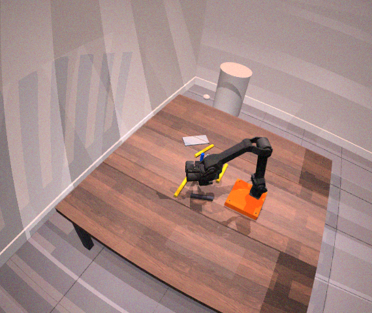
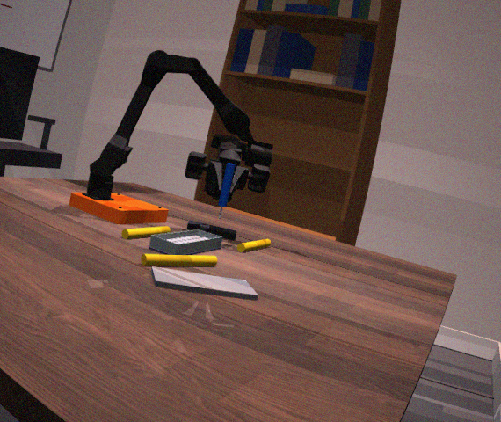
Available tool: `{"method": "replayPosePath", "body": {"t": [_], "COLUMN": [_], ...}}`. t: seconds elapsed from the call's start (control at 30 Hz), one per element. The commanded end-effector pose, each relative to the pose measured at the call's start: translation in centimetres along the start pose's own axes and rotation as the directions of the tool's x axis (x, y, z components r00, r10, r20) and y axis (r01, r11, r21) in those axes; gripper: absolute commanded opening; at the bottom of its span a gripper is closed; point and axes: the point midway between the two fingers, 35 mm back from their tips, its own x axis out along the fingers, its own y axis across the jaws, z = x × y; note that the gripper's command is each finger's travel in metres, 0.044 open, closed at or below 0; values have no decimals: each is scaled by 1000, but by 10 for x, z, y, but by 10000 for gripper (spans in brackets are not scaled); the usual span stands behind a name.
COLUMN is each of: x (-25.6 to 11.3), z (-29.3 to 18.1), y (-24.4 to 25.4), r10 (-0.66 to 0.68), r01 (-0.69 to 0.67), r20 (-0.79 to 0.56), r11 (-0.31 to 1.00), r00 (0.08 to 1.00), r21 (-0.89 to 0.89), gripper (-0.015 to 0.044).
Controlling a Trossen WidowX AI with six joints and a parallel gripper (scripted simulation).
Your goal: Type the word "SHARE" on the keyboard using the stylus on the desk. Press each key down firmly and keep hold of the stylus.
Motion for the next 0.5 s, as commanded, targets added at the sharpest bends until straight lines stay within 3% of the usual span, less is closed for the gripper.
{"method": "replayPosePath", "body": {"t": [0.0,0.47], "x": [-1,9], "z": [-1,17], "y": [1,1], "r10": [-11,-11], "r01": [11,11], "r20": [-8,-7], "r11": [1000,1000], "r00": [1000,1000], "r21": [-10,-10], "gripper": [0,0]}}
